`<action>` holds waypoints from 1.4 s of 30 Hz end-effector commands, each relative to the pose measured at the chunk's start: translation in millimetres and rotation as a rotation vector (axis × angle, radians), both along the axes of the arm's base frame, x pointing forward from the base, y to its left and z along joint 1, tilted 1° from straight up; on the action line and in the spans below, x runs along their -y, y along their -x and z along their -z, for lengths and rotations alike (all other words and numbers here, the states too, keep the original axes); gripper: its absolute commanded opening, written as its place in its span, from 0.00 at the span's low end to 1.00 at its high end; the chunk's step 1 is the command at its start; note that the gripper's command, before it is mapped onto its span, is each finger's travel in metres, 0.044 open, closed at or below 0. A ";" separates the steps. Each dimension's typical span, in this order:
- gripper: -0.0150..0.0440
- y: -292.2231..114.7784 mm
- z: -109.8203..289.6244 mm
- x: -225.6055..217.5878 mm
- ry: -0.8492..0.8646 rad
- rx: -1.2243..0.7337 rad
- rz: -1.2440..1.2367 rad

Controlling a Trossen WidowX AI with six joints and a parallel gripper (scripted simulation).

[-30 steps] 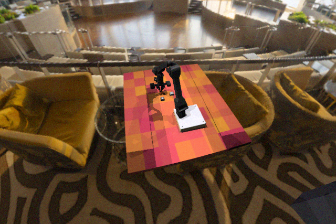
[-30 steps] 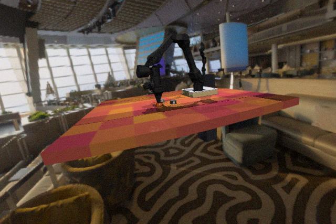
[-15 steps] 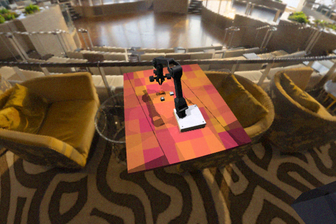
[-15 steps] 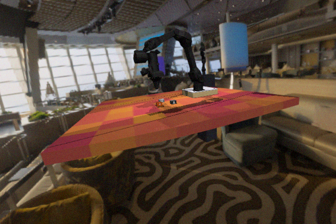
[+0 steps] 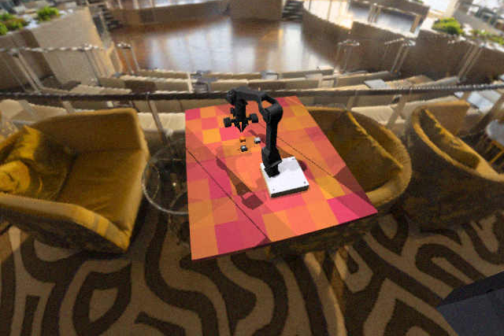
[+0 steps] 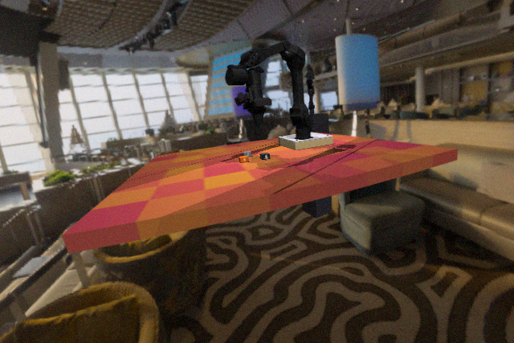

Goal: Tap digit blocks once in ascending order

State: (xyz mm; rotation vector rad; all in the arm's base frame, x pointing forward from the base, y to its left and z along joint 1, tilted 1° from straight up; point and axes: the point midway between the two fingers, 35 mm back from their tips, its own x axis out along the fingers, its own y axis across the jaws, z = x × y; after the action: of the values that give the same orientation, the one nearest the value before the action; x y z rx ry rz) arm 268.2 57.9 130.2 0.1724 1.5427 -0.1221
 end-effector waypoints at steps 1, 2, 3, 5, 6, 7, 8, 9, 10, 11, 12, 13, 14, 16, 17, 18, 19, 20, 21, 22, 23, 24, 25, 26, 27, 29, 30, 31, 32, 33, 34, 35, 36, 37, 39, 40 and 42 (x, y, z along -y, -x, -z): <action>0.29 23.0 3.1 -3.7 0.000 0.004 0.008; 0.29 23.0 3.1 -3.7 0.000 0.004 0.008; 0.29 23.0 3.1 -3.7 0.000 0.004 0.008; 0.29 21.1 14.0 -4.4 0.000 0.004 0.008; 0.29 19.5 27.7 -5.1 0.000 0.004 0.008; 0.29 18.5 44.1 -5.7 0.000 0.004 0.008; 0.29 18.6 60.4 -6.1 -0.001 0.004 0.008; 0.29 19.5 73.7 -6.2 0.000 0.004 0.008; 0.29 20.4 81.6 -6.1 0.000 0.003 0.008; 0.29 20.8 84.2 -6.1 0.000 0.003 0.008; 0.29 20.8 84.2 -6.1 0.000 0.003 0.008; 0.29 20.8 84.2 -6.1 0.000 0.003 0.008; 0.29 20.8 84.4 -6.1 0.000 0.003 0.008; 0.29 20.6 86.5 -6.2 0.000 0.003 0.008; 0.29 20.5 88.1 -6.3 0.000 0.003 0.008; 0.29 20.4 89.7 -6.3 0.000 0.003 0.008; 0.29 20.3 91.3 -6.4 0.000 0.003 0.008; 0.29 20.2 92.9 -6.5 0.000 0.003 0.008; 0.29 20.1 94.6 -6.5 0.000 0.003 0.008; 0.29 20.1 96.2 -6.6 0.000 0.003 0.008; 0.29 20.0 97.8 -6.6 0.000 0.003 0.008; 0.29 20.0 99.4 -6.7 0.000 0.003 0.008; 0.29 19.9 101.0 -6.7 0.000 0.003 0.008; 0.29 19.9 102.6 -6.8 0.000 0.003 0.008; 0.29 19.9 104.1 -6.8 0.000 0.003 0.008; 0.29 19.9 107.3 -6.9 0.000 0.003 0.008; 0.29 19.9 108.9 -6.9 0.000 0.003 0.008; 0.29 20.0 110.5 -6.9 0.000 0.003 0.008; 0.29 20.0 112.1 -7.0 0.000 0.003 0.008; 0.29 20.1 113.3 -7.0 0.000 0.003 0.008; 0.29 20.1 114.1 -7.0 0.000 0.003 0.008; 0.29 20.1 114.3 -7.0 0.000 0.003 0.008; 0.29 20.1 114.3 -7.0 0.000 0.003 0.008; 0.29 20.1 114.3 -7.0 0.000 0.003 0.008; 0.29 20.1 114.3 -7.0 0.000 0.003 0.008; 0.29 20.1 114.3 -7.0 0.000 0.003 0.008; 0.29 19.5 97.9 -6.9 -0.002 0.007 0.005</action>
State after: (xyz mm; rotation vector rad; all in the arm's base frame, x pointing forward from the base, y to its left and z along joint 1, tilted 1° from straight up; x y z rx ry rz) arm 248.6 65.1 20.3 0.1760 1.5378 -0.1221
